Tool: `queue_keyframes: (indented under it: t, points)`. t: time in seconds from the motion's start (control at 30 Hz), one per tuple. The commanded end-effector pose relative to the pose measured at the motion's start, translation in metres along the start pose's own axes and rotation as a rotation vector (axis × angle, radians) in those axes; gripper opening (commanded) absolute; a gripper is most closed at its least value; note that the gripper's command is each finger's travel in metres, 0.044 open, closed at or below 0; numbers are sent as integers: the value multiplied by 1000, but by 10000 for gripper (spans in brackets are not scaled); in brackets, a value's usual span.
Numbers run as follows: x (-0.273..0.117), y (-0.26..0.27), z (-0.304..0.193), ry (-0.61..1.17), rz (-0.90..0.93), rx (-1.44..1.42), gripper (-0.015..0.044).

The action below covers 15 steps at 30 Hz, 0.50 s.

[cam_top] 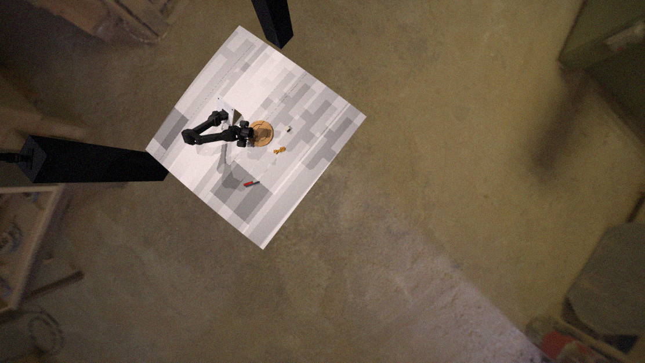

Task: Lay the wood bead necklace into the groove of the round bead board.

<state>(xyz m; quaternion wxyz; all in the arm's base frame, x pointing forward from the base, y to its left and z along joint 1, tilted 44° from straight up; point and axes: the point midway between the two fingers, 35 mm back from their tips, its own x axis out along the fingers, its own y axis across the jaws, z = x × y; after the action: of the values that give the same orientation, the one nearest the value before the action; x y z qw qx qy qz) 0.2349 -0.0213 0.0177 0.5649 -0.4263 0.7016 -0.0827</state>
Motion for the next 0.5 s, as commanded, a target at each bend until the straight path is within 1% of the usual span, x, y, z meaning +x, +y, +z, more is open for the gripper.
queue_keyframes:
  t: [0.0,0.23,0.27,0.47]
  points:
    - [3,-1,-1,3,-6,-3,200]
    - [1,0,0,1,0,0,16]
    - [1,0,0,1,0,0,0]
    - [1,0,0,1,0,0,0]
